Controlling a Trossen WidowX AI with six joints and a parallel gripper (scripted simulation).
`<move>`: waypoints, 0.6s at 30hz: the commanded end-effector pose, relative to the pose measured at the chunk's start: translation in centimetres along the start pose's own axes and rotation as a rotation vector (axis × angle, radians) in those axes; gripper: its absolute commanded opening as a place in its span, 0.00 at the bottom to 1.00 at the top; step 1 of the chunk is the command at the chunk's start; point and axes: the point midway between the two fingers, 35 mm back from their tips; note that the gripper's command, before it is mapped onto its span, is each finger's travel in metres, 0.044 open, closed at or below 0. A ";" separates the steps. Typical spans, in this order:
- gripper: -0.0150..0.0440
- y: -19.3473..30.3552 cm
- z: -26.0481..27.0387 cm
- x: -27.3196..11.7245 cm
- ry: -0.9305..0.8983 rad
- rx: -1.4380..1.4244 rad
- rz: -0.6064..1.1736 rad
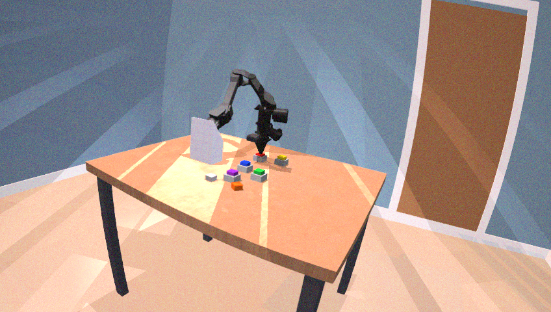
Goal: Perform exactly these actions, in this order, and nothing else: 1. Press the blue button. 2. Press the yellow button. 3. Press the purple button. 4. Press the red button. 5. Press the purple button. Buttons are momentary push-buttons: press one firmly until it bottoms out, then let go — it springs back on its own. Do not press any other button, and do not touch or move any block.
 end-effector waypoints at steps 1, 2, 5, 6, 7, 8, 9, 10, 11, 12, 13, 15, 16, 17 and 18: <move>0.29 0.1 -0.1 0.1 0.005 0.007 0.004; 0.29 0.1 -0.1 0.1 0.005 0.007 0.004; 0.29 0.1 -0.1 0.1 0.005 0.007 0.004; 0.29 0.1 -0.1 0.1 0.005 0.007 0.004; 0.29 0.0 0.0 -0.2 0.001 0.000 0.000; 0.29 0.0 -0.1 -0.7 0.003 0.001 0.001; 0.29 0.0 -0.1 -1.6 0.006 0.003 0.002; 0.29 0.0 -0.2 -2.5 0.007 0.005 0.003; 0.29 0.1 -0.1 -3.1 0.007 0.006 0.004; 0.29 0.1 -0.1 -3.2 0.007 0.007 0.004; 0.29 0.1 -0.1 -3.2 0.007 0.007 0.004; 0.29 0.1 -0.1 -3.2 0.007 0.007 0.004; 0.29 0.0 -0.2 -3.4 0.008 0.007 0.004; 0.29 0.0 -0.2 -4.0 0.011 0.007 0.003; 0.29 -0.1 -0.3 -5.0 0.016 0.008 0.002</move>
Point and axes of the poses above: the point midway between the two fingers, 35 mm back from their tips, its own x axis out along the fingers, its own z axis across the jaws, y = z × x, and after that the axes turned 10 degrees about x, right-handed
